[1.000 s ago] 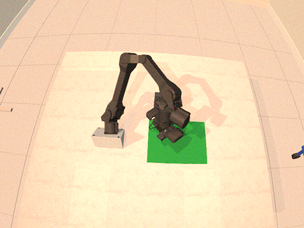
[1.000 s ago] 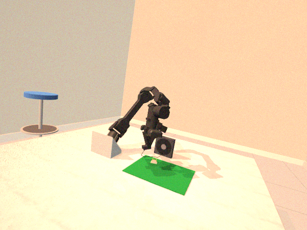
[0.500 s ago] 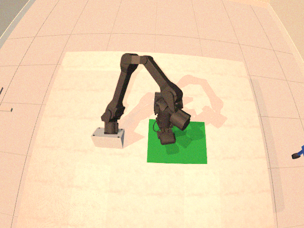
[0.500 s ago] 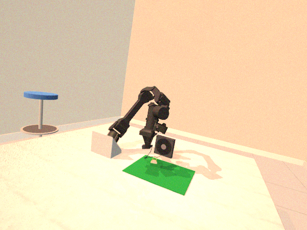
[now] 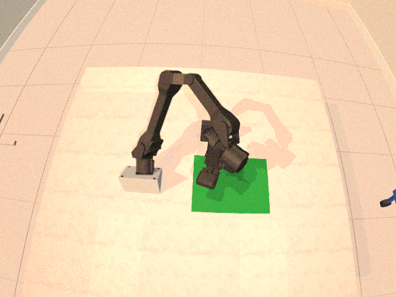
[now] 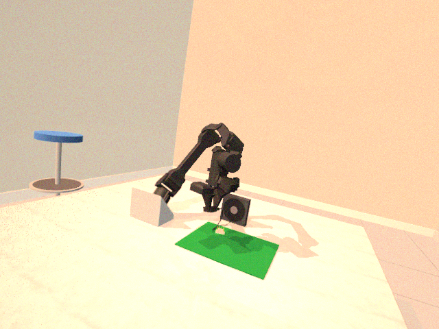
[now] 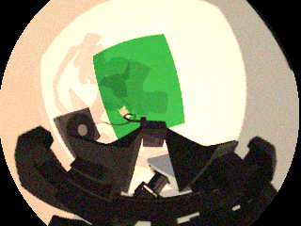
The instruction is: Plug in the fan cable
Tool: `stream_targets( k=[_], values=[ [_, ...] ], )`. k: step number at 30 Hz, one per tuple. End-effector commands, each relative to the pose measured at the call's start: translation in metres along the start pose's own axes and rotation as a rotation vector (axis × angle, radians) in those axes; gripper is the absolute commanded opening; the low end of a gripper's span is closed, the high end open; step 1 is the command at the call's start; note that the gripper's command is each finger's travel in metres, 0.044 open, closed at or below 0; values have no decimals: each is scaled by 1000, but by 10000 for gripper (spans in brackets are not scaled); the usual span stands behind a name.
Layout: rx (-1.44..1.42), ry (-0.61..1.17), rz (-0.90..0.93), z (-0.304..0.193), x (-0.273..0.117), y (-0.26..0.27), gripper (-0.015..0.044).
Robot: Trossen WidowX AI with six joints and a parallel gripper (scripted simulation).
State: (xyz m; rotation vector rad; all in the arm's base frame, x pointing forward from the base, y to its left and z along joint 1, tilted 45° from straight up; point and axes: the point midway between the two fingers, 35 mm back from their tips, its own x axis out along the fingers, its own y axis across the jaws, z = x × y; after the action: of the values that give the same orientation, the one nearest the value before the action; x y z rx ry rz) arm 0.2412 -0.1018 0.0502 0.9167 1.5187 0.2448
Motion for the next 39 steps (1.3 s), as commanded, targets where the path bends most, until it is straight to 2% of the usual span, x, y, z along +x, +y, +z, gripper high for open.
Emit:
stream_targets(
  k=[1, 11, 16, 39],
  values=[
    [119, 2, 13, 1, -1, 1, 0],
    [439, 26, 32, 1, -2, 2, 0],
    [444, 24, 22, 0, -1, 2, 0],
    [404, -126, -304, -16, 26, -1, 0]
  ],
)
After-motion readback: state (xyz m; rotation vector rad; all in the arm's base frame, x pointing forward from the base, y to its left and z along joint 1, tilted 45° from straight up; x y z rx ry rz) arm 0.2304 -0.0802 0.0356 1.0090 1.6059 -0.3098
